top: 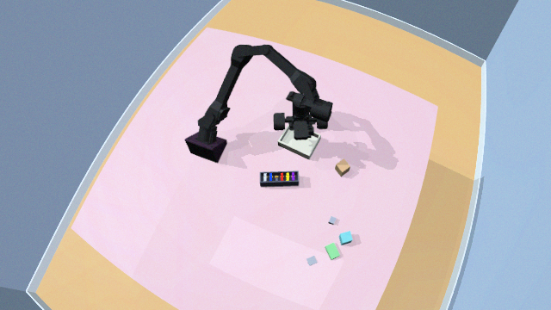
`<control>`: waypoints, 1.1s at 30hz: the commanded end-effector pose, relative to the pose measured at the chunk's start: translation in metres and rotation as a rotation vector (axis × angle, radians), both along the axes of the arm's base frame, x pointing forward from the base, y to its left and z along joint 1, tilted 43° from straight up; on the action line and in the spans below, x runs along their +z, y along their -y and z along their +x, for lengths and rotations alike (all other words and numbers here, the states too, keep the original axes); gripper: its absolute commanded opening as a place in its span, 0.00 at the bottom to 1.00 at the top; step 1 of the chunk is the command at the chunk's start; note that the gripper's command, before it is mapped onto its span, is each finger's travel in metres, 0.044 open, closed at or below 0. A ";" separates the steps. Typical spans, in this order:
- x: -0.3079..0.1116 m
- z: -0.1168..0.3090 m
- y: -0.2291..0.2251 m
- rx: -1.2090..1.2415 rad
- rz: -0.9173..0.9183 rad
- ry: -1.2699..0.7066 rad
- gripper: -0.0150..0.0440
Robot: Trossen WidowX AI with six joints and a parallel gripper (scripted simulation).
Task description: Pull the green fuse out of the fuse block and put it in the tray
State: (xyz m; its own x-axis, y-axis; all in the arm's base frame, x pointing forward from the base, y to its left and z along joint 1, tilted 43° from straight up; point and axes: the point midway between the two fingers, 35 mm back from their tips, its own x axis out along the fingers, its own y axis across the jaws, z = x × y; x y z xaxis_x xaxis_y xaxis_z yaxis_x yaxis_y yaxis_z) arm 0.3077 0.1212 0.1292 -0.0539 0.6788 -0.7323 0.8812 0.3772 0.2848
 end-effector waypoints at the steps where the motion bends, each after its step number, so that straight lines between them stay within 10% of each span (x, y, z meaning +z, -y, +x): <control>1: -0.006 -0.002 -0.006 -0.002 0.004 -0.009 0.25; 6: -0.007 -0.003 -0.007 -0.002 0.004 -0.009 0.25; 19: -0.004 -0.001 -0.004 0.001 0.001 -0.002 0.81; 33: 0.021 0.000 0.020 -0.002 0.002 -0.009 0.81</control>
State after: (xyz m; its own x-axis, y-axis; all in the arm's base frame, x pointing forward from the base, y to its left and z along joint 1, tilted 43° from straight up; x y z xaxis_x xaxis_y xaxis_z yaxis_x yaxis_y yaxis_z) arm 0.3069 0.1024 0.1490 -0.0604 0.6817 -0.7292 0.8873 0.3713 0.2735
